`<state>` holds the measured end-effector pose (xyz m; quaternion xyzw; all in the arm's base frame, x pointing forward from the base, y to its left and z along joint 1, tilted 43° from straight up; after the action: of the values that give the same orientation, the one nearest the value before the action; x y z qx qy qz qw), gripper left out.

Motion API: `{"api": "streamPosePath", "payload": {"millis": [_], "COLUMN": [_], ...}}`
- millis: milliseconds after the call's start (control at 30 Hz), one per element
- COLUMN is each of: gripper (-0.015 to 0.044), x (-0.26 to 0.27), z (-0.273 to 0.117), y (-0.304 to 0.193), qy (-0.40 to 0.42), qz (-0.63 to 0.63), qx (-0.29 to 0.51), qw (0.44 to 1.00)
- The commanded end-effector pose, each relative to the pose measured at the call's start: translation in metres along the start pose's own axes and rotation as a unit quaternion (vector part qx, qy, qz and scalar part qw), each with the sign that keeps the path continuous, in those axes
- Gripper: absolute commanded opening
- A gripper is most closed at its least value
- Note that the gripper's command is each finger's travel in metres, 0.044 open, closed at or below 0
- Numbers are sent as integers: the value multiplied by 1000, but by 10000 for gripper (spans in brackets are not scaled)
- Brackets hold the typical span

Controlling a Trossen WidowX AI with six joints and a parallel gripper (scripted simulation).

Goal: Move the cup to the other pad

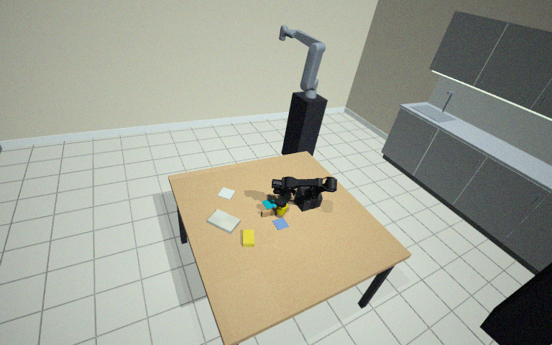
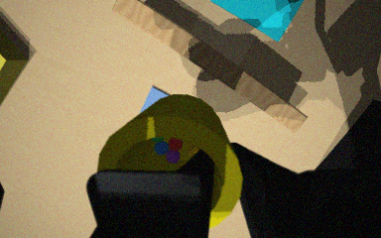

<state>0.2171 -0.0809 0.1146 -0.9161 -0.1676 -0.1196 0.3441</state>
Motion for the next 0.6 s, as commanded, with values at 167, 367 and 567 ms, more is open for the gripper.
{"api": "streamPosePath", "payload": {"millis": [167,367,567], "gripper": [0,0,0], "x": [-11,-18,-25], "z": [-1,-1,-1], "y": [18,29,40], "qy": [0,0,0], "qz": [-2,-2,-2], "qx": [-3,-4,-4], "qw": [1000,1000,1000]}}
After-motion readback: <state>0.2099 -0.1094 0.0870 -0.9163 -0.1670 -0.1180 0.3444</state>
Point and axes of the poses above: the point midway between the two fingers, 35 mm back from their tips, its own z axis out along the fingers, its own x axis across the jaws, y = z × x, the point moved 10 cm from there along -z, back along the fingers, and after that the axes turned 2 degrees about z, right-handed, at the moved point
